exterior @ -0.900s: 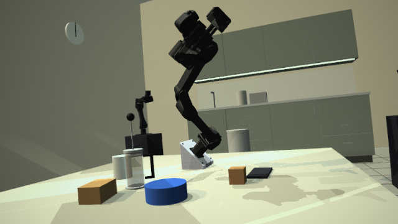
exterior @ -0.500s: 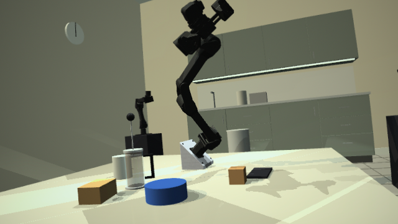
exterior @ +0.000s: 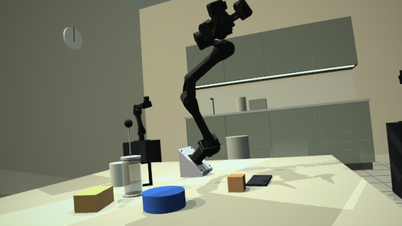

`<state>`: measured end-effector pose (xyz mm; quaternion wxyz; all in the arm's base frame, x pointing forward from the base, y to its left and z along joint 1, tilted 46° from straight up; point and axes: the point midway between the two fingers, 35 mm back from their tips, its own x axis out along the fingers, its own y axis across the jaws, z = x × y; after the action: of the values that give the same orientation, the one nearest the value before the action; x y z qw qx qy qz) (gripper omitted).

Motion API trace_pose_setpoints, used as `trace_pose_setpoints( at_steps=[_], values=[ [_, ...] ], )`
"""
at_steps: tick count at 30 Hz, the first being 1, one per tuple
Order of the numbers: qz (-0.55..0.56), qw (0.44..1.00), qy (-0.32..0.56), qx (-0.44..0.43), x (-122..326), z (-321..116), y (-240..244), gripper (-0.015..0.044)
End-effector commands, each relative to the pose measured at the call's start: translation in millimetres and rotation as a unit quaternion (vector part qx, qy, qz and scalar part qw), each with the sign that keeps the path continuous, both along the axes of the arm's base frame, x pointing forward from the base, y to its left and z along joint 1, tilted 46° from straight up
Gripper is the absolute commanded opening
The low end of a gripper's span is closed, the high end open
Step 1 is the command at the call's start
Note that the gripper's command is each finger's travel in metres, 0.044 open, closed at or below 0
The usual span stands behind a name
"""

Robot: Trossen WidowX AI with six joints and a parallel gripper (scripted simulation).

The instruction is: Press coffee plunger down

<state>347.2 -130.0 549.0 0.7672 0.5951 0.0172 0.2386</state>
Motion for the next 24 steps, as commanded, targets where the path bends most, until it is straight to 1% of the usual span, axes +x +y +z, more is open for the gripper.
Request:
trace_pose_setpoints(
  at_steps=[1, 3, 6, 8, 11, 14, 17, 21, 24],
  values=[
    [-0.020, 1.000, -0.023, -0.005, -18.2, 13.8, -1.1, 0.0440],
    [-0.030, 0.999, -0.032, 0.003, -27.2, 20.3, -3.4, 0.0440],
    [-0.061, 0.996, -0.064, -0.022, -49.3, 35.1, -6.7, 0.0440],
    [-0.087, 0.992, -0.083, -0.020, -66.2, 47.0, -10.1, 0.0440],
    [-0.137, 0.982, -0.127, -0.031, -96.3, 67.6, -16.8, 0.0440],
    [-0.168, 0.972, -0.157, -0.048, -112.7, 76.4, -18.9, 0.0440],
    [-0.211, 0.957, -0.185, -0.070, -139.9, 88.6, -19.3, 0.0440],
    [-0.265, 0.929, -0.240, -0.093, -180.8, 109.5, -7.7, 0.0440],
    [-0.302, 0.905, -0.272, -0.128, -207.5, 120.8, 7.3, 0.0440]
  ],
)
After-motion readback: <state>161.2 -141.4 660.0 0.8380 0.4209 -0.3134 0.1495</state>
